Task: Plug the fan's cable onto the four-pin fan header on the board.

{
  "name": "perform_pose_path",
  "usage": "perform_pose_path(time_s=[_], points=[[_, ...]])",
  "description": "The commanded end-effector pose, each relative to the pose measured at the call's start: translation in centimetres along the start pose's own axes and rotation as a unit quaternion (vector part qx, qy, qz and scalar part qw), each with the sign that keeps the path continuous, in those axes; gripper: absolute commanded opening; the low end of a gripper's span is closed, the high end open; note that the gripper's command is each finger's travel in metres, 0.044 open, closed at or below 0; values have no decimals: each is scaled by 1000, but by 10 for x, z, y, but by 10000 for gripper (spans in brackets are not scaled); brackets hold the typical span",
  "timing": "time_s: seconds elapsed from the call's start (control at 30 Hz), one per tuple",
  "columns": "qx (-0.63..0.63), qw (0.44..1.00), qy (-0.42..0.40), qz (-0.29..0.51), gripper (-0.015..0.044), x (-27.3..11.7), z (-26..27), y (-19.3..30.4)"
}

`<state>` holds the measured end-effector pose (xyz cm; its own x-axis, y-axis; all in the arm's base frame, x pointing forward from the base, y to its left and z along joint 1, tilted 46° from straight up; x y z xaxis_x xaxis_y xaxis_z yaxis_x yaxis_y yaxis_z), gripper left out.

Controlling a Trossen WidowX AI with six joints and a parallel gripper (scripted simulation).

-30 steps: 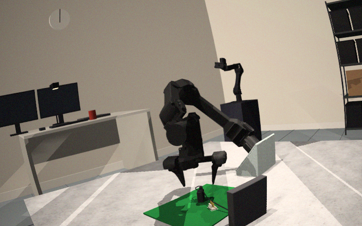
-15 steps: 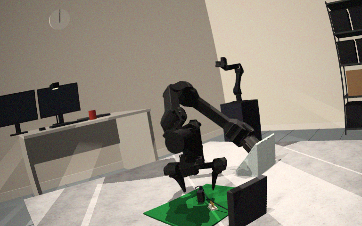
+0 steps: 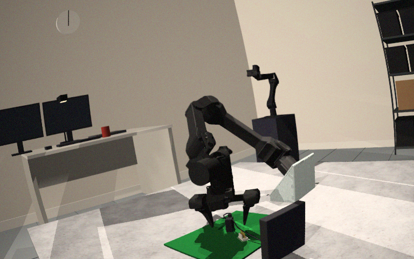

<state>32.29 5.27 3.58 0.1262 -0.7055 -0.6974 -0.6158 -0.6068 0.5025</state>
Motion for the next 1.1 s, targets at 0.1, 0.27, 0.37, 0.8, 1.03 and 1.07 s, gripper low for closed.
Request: perform_pose_path(time_s=[0.1,0.27,0.37,0.8,1.03,1.07], points=[[-6,1000,0,4,440,8,2,1],[-2,1000,-1,2,387,5,1,0],[-2,1000,-1,2,309,5,1,0],[-2,1000,-1,2,65,5,1,0],[-3,1000,-1,1,0,-6,1,-1],[-4,1000,-1,2,0,-19,1,-1]])
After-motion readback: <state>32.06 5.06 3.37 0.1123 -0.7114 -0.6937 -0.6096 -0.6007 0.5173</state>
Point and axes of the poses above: the point midway between the two fingers, 35 mm back from their tips, its own x axis out along the fingers, its own z axis across the jaws, y = z × x, the point moved 6 cm from there along -x, back along the fingers, and after that the axes turned 14 degrees about -x, right-handed, at the moved point
